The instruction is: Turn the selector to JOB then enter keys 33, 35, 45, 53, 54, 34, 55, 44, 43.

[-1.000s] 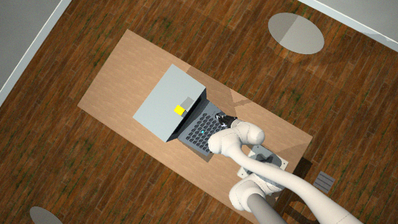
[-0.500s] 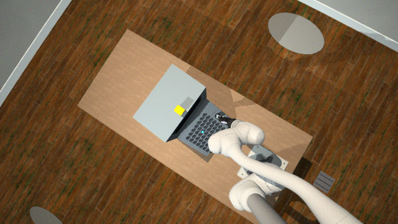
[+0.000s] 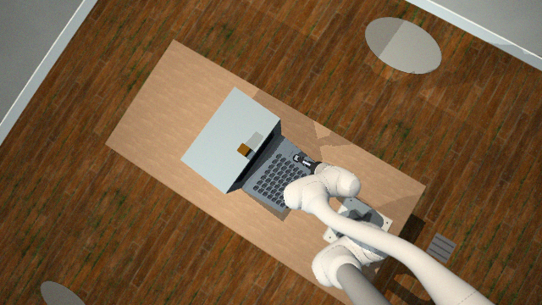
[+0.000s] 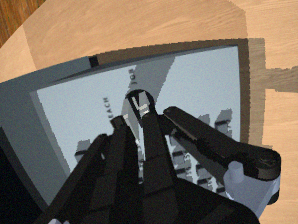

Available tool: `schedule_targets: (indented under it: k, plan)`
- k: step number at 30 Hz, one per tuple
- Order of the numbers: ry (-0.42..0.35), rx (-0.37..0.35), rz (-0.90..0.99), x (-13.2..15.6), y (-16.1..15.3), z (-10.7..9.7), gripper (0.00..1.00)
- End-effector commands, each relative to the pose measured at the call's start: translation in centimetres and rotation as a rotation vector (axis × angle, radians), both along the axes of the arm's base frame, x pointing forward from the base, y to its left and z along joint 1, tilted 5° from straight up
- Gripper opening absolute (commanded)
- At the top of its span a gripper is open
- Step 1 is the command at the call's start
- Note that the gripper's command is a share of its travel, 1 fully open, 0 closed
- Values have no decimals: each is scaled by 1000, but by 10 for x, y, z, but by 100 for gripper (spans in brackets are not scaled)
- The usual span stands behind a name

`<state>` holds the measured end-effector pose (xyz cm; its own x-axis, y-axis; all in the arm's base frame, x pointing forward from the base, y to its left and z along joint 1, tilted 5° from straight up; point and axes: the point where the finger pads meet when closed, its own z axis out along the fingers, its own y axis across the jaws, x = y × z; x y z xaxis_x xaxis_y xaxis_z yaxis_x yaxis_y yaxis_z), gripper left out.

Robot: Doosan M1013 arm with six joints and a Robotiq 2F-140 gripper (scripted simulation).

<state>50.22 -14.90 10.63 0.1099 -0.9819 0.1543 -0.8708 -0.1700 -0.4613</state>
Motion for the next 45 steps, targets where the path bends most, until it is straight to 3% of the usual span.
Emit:
schedule_targets:
  k: [1,18,45]
  plan:
    - [-2,20,-30,0,2,-2,0]
    - [-18,108,-191,0,2,-2,0]
    - [-19,115,-203,0,2,-2,0]
